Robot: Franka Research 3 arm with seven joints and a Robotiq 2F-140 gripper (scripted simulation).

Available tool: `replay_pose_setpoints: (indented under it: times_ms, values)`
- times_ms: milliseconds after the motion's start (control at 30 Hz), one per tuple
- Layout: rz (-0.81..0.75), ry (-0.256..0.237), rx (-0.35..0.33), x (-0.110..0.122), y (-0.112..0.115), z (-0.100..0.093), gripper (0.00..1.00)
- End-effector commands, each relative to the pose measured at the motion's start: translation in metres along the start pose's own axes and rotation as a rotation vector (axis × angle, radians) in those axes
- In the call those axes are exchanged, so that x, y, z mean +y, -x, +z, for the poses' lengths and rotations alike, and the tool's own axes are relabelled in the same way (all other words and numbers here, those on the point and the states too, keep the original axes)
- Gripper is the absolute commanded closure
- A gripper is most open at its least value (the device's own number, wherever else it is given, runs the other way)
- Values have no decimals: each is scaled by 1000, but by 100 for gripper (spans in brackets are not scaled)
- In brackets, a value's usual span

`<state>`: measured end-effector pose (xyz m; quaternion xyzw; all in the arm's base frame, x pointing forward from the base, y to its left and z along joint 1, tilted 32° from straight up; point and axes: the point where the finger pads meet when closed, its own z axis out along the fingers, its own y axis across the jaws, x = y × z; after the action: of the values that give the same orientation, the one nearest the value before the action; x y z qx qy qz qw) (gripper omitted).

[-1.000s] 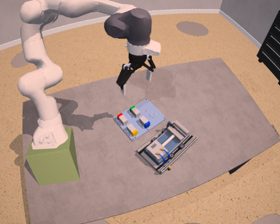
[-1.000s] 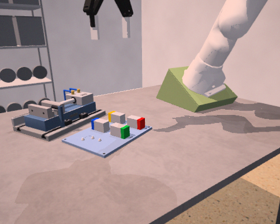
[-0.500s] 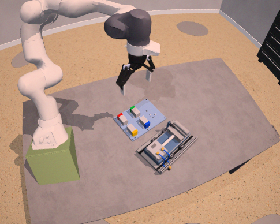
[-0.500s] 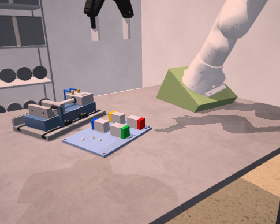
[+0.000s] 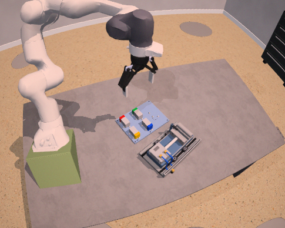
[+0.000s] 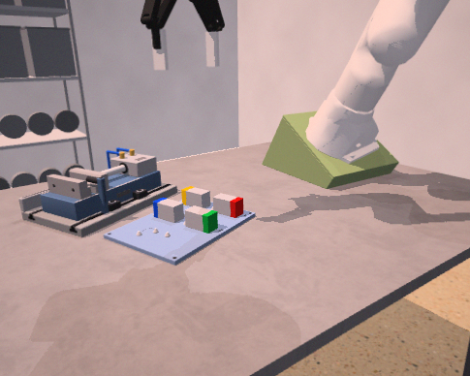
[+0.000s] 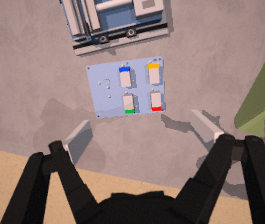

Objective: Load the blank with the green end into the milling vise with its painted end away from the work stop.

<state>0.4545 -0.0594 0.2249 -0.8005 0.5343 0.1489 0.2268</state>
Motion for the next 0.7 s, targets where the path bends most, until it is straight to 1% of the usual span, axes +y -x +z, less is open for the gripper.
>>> replay_pose_setpoints:
  times_ms: [0,400,567,667]
  values:
    - [1,-3,1,-2,2,2,0]
    - [1,-3,1,-2,2,2,0]
    - [-231,-5,-1,-2,3,5,0]
    - [-231,-5,-1,-2,3,5,0]
